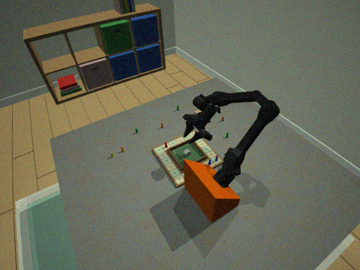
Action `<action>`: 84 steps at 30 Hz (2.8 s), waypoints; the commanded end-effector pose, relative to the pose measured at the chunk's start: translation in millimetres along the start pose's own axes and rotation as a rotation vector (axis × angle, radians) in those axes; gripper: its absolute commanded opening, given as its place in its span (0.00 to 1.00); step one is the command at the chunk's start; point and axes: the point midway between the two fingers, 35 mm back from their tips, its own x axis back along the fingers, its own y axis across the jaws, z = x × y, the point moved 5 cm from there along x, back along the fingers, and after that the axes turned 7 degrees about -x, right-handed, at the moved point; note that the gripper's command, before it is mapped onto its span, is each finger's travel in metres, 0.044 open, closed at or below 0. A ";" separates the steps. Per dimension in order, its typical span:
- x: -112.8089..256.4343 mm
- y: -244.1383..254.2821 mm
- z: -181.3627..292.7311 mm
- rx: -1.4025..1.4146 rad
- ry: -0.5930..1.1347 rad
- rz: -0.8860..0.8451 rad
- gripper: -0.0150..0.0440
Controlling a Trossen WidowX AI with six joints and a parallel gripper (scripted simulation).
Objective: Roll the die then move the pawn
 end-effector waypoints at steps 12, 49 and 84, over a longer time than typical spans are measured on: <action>-21.6 2.6 -30.0 -0.042 0.475 -0.007 1.00; -107.6 -111.3 -80.2 -1.603 0.497 0.806 0.59; -131.4 -114.0 -53.5 -1.603 0.498 0.806 0.59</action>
